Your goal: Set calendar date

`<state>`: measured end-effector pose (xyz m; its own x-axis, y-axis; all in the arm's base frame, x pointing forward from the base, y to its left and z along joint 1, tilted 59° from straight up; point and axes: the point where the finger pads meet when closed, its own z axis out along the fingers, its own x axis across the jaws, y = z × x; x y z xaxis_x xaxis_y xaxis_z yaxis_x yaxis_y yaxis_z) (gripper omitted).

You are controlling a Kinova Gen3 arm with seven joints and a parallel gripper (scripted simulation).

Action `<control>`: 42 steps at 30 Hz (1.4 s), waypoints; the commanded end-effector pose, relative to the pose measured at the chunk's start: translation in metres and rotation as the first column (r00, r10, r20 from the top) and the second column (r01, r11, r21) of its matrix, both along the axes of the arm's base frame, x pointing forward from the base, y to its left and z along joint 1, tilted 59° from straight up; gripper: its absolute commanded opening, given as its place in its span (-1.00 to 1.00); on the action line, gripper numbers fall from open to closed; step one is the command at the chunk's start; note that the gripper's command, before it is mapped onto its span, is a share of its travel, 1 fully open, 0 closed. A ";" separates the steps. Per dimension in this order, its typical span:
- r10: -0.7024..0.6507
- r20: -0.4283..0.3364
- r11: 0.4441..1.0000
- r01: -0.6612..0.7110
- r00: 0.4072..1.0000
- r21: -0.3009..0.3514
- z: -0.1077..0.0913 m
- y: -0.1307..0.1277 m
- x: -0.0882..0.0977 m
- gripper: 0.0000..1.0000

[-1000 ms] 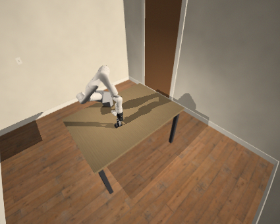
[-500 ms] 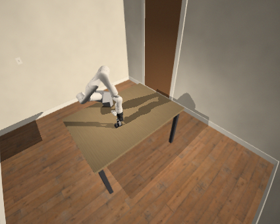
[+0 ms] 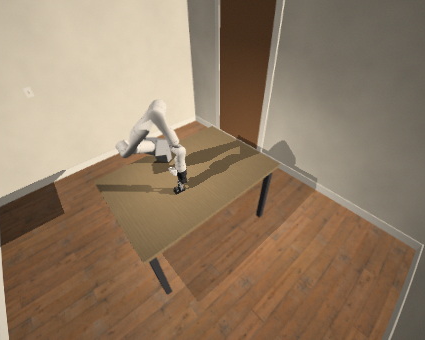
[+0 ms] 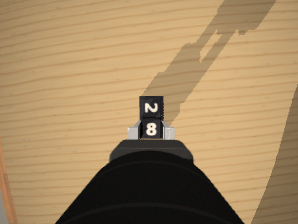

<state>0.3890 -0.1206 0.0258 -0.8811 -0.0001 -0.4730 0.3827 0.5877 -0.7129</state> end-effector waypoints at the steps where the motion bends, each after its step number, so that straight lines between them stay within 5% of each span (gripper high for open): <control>1: 0.001 0.000 1.000 -0.001 1.000 0.001 0.000 0.001 0.000 0.14; 42: 0.001 0.000 1.000 -0.001 1.000 0.001 0.008 0.014 -0.004 0.14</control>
